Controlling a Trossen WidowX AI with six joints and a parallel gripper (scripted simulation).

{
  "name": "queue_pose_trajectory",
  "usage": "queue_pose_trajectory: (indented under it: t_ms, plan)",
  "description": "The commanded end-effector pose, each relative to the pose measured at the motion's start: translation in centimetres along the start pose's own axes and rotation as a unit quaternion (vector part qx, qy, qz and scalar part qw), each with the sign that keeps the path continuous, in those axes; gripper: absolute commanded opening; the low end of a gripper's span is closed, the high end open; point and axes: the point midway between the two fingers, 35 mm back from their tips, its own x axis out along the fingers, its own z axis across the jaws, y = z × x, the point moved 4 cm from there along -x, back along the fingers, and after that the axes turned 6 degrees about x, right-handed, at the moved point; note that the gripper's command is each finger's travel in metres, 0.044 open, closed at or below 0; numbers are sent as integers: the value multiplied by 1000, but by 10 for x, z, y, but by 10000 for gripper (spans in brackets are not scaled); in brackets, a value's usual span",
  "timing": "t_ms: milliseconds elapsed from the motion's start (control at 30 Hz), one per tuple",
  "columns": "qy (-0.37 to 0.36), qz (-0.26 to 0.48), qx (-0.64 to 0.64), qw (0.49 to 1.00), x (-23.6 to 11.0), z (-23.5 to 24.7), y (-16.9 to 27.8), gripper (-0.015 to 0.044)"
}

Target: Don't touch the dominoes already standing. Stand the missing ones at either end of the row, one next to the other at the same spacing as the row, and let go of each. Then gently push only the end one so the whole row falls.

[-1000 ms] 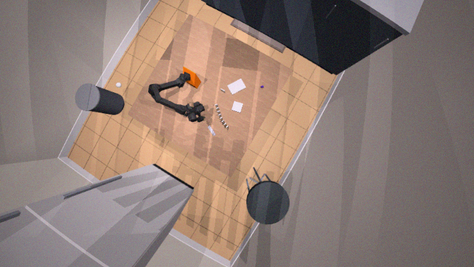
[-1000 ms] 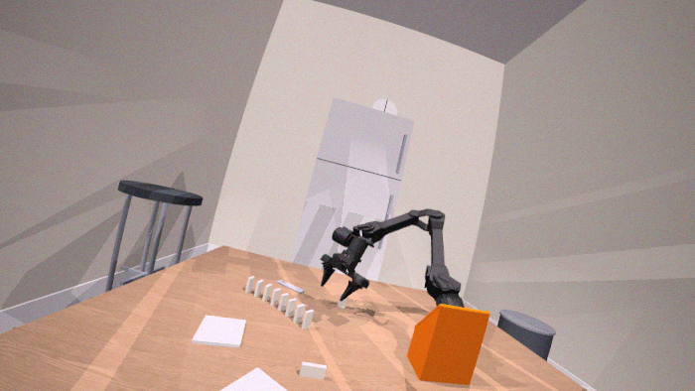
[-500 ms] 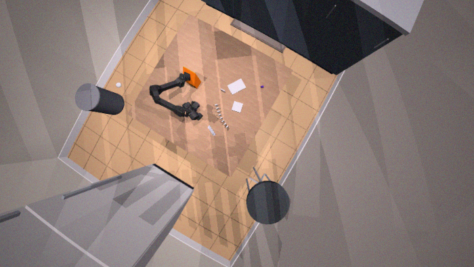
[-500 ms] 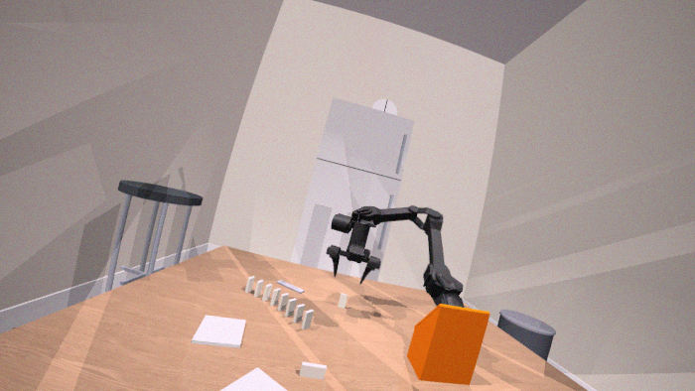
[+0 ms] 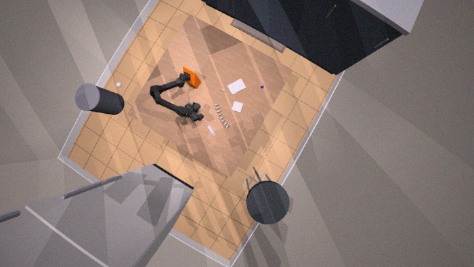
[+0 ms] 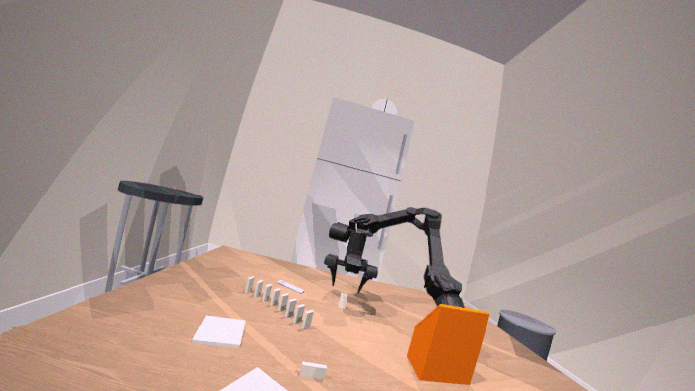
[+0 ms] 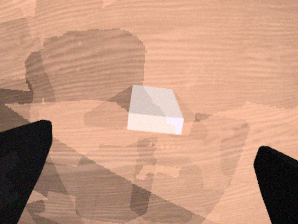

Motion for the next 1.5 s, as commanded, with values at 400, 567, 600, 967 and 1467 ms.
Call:
queue_pose_trajectory:
  t_ms: [400, 567, 600, 967, 1467]
  plan:
    - [-1, 1, -12, 1000, 38, 1, -1, 440]
    - [-1, 2, -12, 1000, 43, 1, -1, 440]
    - [-1, 2, -12, 1000, 43, 1, -1, 414]
    - [-1, 2, -12, 1000, 43, 1, -1, 125]
    - [-6, -10, -9, 1000, -8, -7, -7, 107]
